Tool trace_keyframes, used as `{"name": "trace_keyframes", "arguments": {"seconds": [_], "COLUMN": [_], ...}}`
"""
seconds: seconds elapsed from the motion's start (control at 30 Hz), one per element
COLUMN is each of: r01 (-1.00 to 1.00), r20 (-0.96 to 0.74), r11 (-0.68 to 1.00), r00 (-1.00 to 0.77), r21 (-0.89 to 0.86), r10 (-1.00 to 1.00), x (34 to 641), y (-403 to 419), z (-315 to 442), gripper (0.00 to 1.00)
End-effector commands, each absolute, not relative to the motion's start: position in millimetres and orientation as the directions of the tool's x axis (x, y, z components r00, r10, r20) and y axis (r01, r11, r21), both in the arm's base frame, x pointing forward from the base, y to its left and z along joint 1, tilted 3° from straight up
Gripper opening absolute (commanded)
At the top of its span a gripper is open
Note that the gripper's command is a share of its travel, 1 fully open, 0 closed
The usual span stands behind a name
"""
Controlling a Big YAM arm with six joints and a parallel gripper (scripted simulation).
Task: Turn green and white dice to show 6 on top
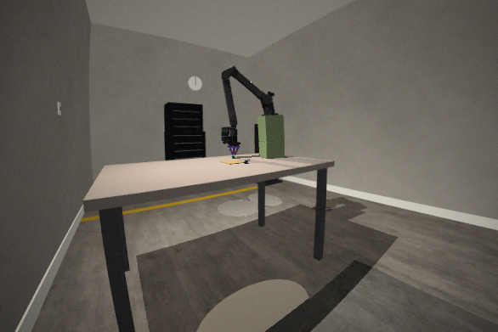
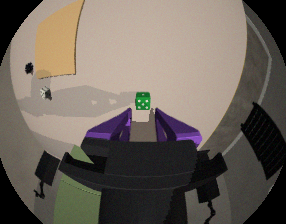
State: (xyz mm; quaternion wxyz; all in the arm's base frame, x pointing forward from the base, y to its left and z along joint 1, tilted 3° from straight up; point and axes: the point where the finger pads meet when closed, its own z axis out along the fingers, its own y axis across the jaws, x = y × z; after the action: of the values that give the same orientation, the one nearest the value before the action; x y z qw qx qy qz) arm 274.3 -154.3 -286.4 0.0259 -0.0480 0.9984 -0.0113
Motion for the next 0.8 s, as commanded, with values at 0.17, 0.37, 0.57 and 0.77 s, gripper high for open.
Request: {"name": "trace_keyframes", "arguments": {"seconds": [0.17,0.37,0.57,0.77], "r01": [-0.088,-0.087,-0.086,-0.085], "r20": [-0.058,-0.057,-0.058,-0.054], "r11": [0.996,0.996,0.996,0.996], "r00": [-0.994,-0.994,-0.995,-0.995], "r21": [-0.025,-0.025,-0.025,-0.022], "r10": [-0.089,-0.088,-0.087,-0.087], "x": [273.0,272.8,273.4,271.6], "y": [-158.5,-158.3,-158.6,-157.5], "z": [-296.4,-302.0,-310.2,-313.9], "gripper": [0.33,0.33,0.33,0.33]}}
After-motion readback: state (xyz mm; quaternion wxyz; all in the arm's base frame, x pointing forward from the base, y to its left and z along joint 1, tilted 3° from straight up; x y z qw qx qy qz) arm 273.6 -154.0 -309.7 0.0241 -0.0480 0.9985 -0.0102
